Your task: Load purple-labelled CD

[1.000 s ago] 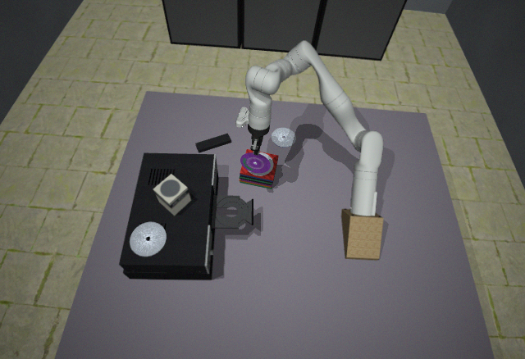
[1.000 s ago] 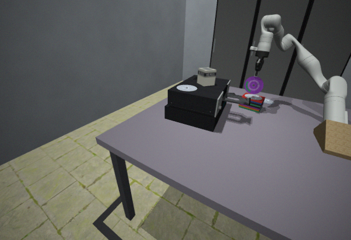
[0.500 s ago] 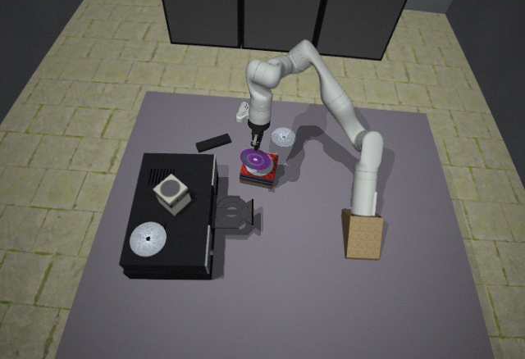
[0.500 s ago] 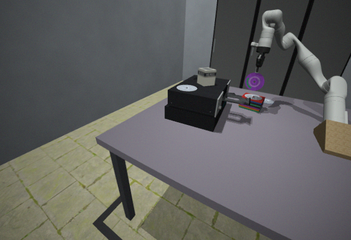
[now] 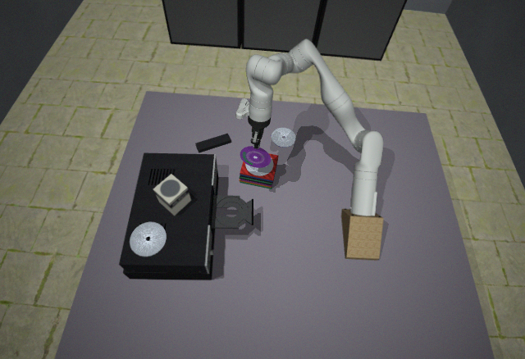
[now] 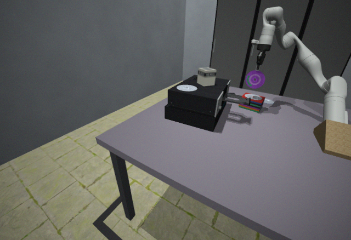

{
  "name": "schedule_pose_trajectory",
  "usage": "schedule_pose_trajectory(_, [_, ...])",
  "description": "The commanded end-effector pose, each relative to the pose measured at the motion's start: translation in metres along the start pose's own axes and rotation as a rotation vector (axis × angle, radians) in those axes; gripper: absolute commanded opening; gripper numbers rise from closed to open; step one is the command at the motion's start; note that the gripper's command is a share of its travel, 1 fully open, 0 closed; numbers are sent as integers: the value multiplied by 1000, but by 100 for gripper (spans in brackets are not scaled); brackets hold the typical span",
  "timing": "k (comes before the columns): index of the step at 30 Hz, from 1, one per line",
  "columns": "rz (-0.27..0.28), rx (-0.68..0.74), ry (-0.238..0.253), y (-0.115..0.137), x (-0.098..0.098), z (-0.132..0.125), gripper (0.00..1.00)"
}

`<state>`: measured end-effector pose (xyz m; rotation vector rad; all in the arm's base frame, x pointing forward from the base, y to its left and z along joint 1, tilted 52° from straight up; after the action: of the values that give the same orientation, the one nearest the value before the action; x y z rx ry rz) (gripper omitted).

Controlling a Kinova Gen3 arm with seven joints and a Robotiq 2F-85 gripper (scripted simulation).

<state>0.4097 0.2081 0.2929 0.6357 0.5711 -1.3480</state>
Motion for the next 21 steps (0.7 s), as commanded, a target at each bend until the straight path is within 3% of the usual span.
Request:
schedule_pose_trajectory(1, [-4,-18,2,-2,-4,-2,11])
schedule_pose_trajectory(21, [-4,-20,0,-3,-7,-3,11])
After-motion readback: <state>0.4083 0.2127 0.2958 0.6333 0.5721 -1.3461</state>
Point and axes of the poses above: the point where the finger pads meet when closed, its own x axis out along the fingers, its own z axis across the jaws, y = z × x, the point moved 6 cm from there along -x, back along the fingers, and after that the axes turned 4 degrees about -x, right-handed, at the moved point
